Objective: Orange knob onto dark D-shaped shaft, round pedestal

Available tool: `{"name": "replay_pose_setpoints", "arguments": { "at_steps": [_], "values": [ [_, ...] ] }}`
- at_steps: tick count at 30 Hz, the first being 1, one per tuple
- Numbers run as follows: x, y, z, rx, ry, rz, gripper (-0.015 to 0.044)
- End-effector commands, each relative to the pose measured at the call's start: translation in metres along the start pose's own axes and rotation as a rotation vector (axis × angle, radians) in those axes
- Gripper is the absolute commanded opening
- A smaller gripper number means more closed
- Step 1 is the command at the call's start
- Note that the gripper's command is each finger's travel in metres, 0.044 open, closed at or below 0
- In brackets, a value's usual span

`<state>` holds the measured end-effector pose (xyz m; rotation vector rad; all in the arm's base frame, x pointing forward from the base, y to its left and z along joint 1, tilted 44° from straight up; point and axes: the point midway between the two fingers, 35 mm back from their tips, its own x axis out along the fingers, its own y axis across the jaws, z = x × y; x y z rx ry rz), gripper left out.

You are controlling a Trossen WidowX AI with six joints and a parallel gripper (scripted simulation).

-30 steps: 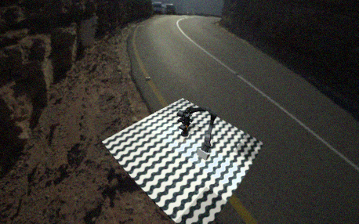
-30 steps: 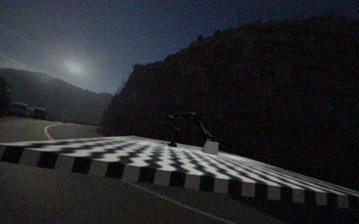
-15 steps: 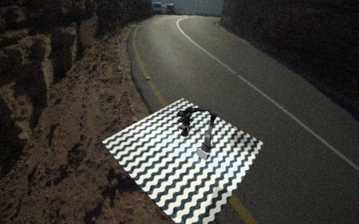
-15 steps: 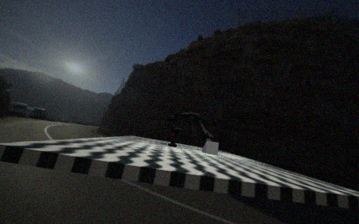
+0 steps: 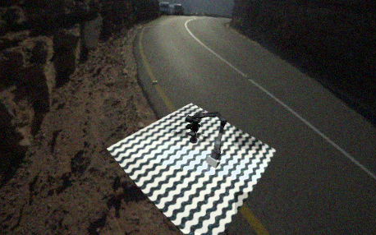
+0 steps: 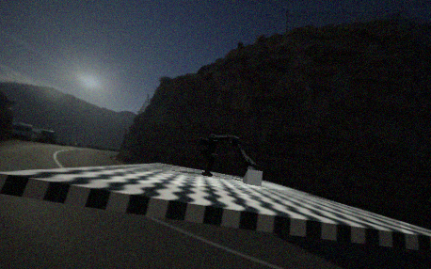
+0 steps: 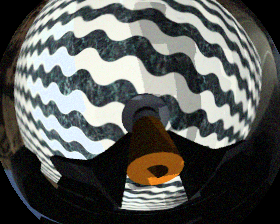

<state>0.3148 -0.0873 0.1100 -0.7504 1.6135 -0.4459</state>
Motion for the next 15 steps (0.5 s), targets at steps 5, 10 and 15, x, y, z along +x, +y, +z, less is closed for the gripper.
{"name": "replay_pose_setpoints", "arguments": {
  "at_steps": [5, 10, 15],
  "values": [
    [0.0019, 0.0001, 0.0033, -0.006, -0.003, 0.001, 0.0],
    [0.0016, 0.0001, 0.0033, -0.006, -0.003, 0.001, 0.0],
    [-0.002, 0.0002, 0.0026, -0.006, -0.003, 0.001, 0.0]
  ]
}}
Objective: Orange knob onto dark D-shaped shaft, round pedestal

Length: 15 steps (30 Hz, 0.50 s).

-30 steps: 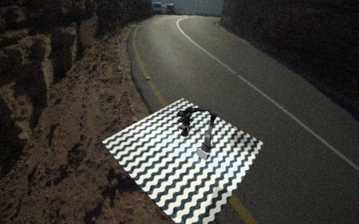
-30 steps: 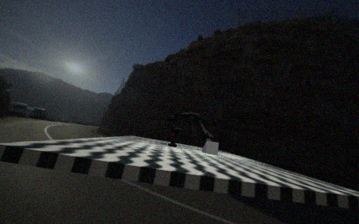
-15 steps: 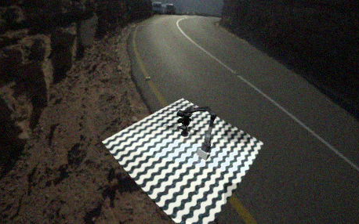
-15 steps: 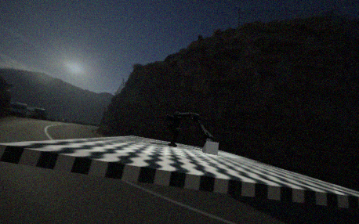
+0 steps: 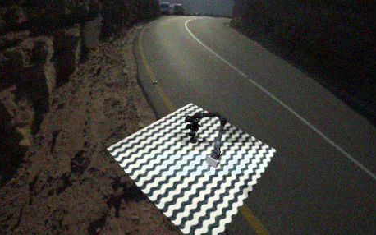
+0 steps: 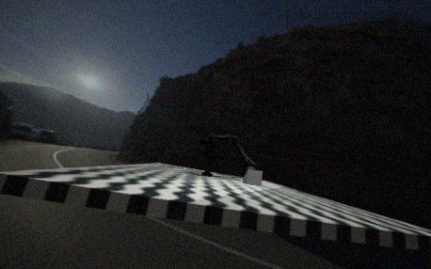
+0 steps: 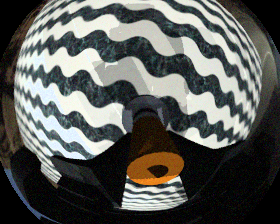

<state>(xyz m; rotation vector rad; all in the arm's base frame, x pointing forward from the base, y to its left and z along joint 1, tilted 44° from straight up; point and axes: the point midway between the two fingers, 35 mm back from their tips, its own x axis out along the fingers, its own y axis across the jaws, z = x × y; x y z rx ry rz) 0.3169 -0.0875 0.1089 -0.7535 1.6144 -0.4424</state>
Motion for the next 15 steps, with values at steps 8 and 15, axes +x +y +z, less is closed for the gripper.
{"name": "replay_pose_setpoints", "arguments": {
  "at_steps": [8, 15],
  "values": [
    [-0.0034, 0.0001, -0.0028, -0.201, -0.003, 0.001, 0.0],
    [-0.0019, -0.0008, -0.0065, -0.212, -0.002, 0.001, 0.0]
  ]
}}
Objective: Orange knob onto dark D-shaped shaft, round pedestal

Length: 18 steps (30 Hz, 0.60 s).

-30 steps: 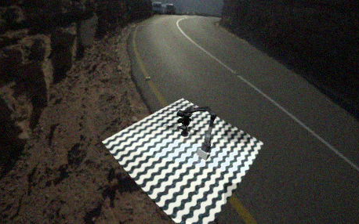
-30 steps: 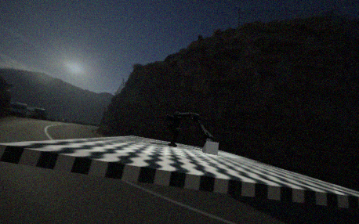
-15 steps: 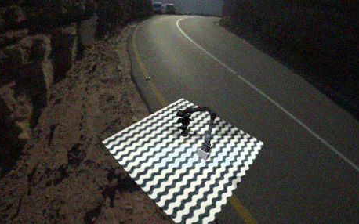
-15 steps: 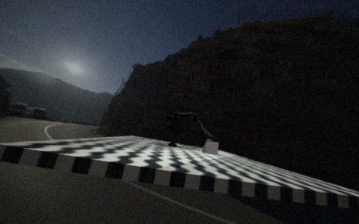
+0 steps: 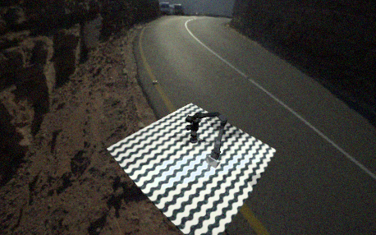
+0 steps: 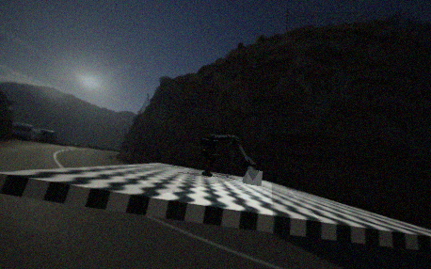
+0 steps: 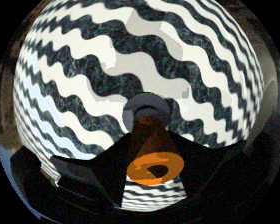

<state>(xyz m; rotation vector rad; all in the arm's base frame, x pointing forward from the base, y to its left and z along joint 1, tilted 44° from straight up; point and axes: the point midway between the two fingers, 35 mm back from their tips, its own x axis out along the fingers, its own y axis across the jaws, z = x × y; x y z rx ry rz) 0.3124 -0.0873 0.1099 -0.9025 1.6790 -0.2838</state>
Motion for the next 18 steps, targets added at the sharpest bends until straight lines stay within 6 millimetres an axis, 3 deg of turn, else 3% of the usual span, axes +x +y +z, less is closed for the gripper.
{"name": "replay_pose_setpoints", "arguments": {
  "at_steps": [1, 18],
  "values": [
    [-0.0013, -0.001, -0.002, -0.011, -0.006, -0.001, 0.0],
    [-0.0005, -0.0009, 0.0029, -0.011, -0.006, -0.001, 0.0]
  ]
}}
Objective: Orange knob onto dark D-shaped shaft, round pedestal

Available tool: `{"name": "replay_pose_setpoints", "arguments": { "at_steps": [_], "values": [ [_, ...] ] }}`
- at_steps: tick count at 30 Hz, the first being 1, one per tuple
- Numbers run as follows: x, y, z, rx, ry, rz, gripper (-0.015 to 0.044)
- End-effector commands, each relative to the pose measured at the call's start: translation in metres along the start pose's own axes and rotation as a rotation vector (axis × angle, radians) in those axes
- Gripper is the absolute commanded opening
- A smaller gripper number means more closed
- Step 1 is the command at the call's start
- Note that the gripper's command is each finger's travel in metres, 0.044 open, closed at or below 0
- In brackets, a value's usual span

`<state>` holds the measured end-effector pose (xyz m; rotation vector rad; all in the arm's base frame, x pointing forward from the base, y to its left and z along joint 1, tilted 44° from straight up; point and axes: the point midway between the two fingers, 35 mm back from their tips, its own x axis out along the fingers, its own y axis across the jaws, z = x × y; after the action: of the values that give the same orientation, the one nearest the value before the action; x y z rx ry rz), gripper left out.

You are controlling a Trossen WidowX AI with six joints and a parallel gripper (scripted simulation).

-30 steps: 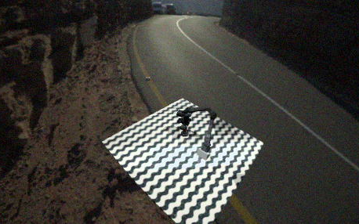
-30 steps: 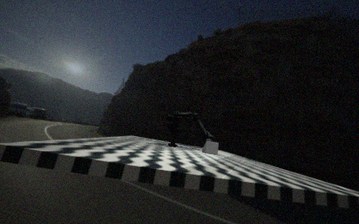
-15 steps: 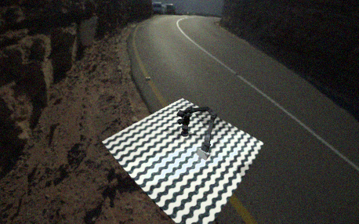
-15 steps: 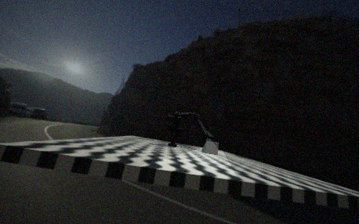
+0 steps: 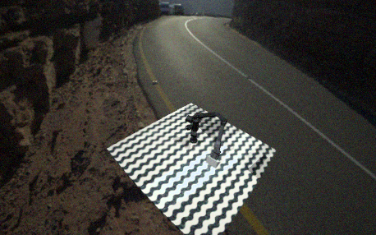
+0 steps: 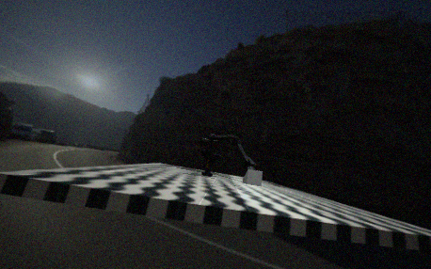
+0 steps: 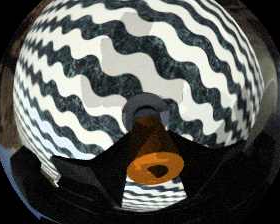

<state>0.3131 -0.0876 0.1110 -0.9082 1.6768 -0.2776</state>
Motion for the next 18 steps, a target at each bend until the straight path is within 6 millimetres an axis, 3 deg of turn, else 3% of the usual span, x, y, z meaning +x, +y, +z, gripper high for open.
{"name": "replay_pose_setpoints", "arguments": {
  "at_steps": [1, 18],
  "values": [
    [0.0002, 0.0003, 0.0028, -0.005, -0.003, 0.0, 0.0],
    [-0.0009, 0.001, 0.0006, -0.005, -0.003, 0.0, 0.0]
  ]
}}
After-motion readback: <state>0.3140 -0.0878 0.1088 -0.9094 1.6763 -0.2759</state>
